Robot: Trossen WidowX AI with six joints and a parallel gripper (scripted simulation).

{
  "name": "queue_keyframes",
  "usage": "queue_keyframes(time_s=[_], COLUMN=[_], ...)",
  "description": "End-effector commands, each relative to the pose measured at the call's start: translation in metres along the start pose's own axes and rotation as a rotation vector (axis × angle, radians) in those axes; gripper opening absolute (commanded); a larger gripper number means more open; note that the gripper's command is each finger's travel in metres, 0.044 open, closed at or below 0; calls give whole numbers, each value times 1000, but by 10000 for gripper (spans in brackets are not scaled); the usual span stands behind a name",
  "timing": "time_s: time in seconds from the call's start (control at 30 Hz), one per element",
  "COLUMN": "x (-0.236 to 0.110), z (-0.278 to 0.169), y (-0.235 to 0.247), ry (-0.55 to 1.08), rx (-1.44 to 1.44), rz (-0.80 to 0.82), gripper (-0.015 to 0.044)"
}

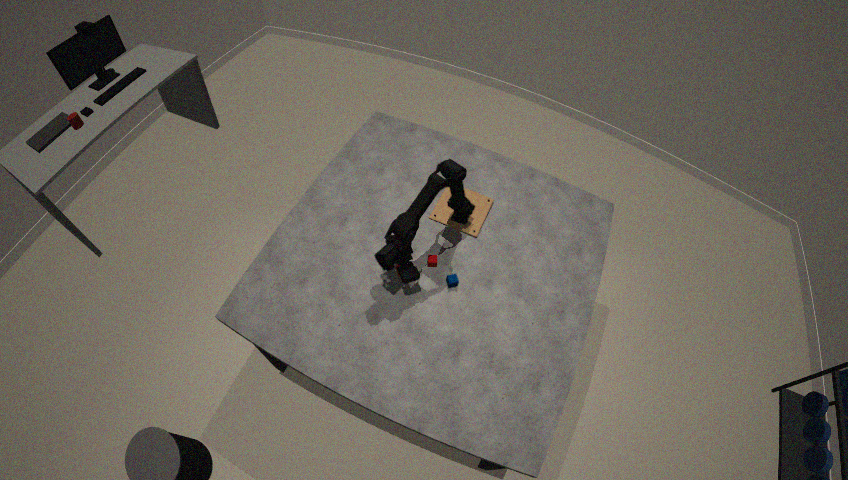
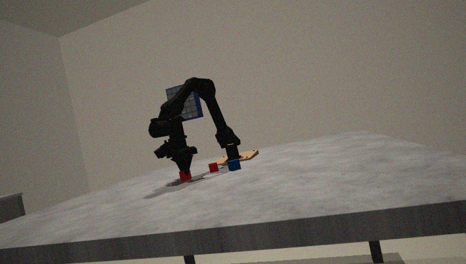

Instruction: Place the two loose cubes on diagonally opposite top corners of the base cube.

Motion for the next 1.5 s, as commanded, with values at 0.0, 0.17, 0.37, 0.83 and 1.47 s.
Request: queue_keyframes(time_s=[0.0,0.17,0.37,0.83,1.47], x=[0,-10,-28,-72,-107], z=[0,2,5,5,-3], y=[0,1,2,2,8], ry=[-1,0,-1,-1,0], rx=[5,1,2,4,-22], rz=[-4,-3,-3,-4,-3], gripper=[105,105,105,105,105])
Point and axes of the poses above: the point midway between the two fingers, 35 mm back from their tips, its own x axis out along the fingers, its own y axis across the jaws, z = x × y, the point moved 5 cm from there along -x, back along the fingers, and after that the axes turned 8 degrees about -x, right-handed, at the moved point
